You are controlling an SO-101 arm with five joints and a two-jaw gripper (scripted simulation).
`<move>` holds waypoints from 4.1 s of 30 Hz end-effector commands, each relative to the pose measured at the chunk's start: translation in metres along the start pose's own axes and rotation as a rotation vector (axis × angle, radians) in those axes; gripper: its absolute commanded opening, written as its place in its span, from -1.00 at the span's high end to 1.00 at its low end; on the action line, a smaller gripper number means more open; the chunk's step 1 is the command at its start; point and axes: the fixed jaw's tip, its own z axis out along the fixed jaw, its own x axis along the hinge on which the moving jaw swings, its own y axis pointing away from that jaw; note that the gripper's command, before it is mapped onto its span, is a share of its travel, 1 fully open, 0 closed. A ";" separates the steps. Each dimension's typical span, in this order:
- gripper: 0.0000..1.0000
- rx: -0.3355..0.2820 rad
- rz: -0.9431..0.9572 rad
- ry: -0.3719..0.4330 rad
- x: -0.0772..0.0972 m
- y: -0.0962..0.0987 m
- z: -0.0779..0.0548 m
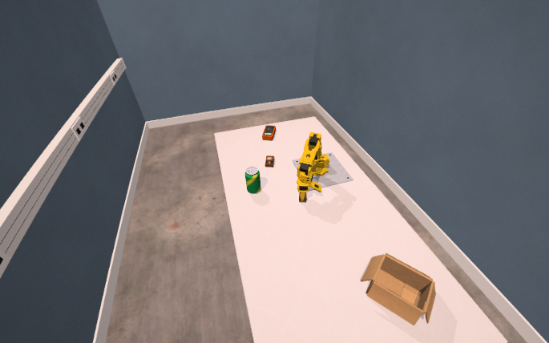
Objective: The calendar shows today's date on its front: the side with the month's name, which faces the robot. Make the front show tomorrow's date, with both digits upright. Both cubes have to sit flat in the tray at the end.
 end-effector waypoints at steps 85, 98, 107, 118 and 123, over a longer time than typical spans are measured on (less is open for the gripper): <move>0.29 -0.014 0.000 -0.006 -0.002 0.001 -0.056; 0.29 0.194 0.000 0.063 0.000 -0.005 -0.094; 0.30 0.383 0.000 0.126 -0.001 -0.004 -0.128; 0.30 0.461 0.000 0.151 -0.002 -0.001 -0.142; 0.30 0.461 0.004 0.150 -0.002 -0.001 -0.142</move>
